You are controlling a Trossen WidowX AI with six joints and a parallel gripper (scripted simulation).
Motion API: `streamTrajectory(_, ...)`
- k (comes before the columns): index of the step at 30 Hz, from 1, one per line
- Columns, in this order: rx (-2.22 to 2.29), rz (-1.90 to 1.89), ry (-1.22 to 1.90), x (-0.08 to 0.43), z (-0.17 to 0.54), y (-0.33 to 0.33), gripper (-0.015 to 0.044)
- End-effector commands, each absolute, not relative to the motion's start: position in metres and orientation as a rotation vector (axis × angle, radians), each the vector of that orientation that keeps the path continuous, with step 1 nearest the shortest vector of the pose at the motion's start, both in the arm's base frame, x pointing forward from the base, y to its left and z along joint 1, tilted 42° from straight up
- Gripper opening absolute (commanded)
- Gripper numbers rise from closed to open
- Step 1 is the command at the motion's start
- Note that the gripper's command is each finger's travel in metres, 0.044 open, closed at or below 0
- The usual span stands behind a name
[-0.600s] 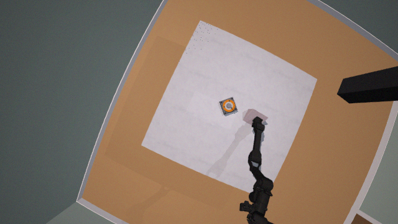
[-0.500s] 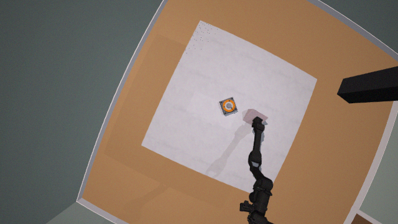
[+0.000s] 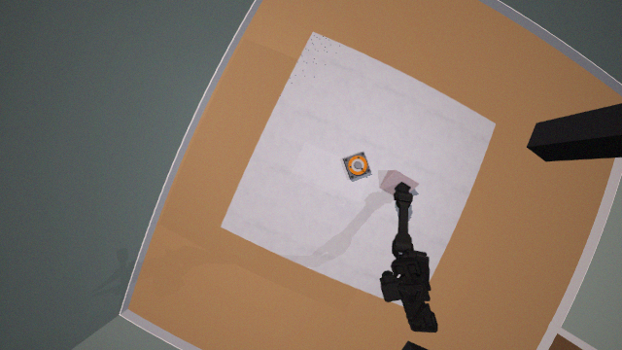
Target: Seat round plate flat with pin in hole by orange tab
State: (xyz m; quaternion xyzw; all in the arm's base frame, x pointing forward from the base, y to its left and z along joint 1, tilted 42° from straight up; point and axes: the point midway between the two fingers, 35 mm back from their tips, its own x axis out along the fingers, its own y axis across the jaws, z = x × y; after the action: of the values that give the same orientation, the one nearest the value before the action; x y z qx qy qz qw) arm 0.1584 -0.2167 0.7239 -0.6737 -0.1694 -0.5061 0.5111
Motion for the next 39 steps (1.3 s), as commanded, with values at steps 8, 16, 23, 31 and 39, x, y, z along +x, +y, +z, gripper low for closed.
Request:
streamTrajectory(8, -1.220, -0.772, -0.071, 0.272, 0.589, -0.296, 0.0000)
streamTrajectory(16, -0.869, -0.453, 0.186, 0.336, 0.456, -0.302, 0.0000)
streamTrajectory(23, -0.609, -0.188, 0.410, 0.369, 0.344, -0.271, 0.0000)
streamTrajectory(31, -0.263, 0.131, 0.714, 0.370, 0.217, -0.197, 0.0000)
streamTrajectory(39, 0.131, 0.435, 1.086, 0.320, 0.121, -0.096, 0.0000)
